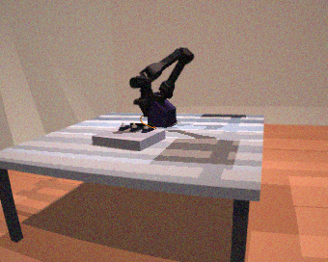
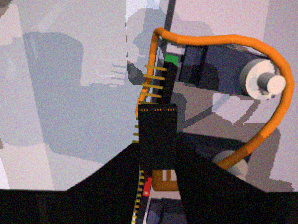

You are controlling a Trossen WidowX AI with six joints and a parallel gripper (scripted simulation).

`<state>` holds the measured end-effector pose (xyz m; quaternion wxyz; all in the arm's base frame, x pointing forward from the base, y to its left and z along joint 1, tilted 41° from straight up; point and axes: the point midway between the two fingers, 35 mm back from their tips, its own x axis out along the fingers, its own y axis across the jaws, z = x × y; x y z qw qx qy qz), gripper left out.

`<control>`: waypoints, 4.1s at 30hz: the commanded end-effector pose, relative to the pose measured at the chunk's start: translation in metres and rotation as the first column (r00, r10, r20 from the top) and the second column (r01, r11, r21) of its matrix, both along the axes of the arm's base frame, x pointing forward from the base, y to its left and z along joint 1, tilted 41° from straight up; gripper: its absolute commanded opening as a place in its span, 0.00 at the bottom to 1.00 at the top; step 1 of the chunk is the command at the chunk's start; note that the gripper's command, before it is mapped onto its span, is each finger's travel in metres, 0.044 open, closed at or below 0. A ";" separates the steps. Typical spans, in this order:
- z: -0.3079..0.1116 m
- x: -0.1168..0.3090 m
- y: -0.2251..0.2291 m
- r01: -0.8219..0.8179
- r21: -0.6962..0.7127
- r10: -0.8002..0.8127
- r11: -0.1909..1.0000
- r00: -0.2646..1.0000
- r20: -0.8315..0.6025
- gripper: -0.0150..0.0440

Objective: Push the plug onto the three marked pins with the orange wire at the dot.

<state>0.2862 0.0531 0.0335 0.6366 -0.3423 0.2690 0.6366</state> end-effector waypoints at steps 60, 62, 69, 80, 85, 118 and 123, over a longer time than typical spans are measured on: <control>-0.071 -0.079 -0.012 0.778 -0.530 -0.714 0.339 -0.154 -0.683 0.25; -0.071 -0.077 -0.012 0.778 -0.529 -0.714 0.339 -0.153 -0.683 0.25; -0.073 -0.055 -0.015 0.778 -0.528 -0.714 0.339 -0.153 -0.683 0.25; -0.073 -0.039 -0.016 0.779 -0.528 -0.714 0.339 -0.152 -0.683 0.25; -0.072 -0.040 -0.014 0.779 -0.528 -0.714 0.339 -0.152 -0.683 0.25; -0.072 -0.027 -0.017 0.779 -0.527 -0.715 0.339 -0.152 -0.683 0.25; -0.073 -0.024 -0.017 0.779 -0.527 -0.715 0.339 -0.151 -0.683 0.25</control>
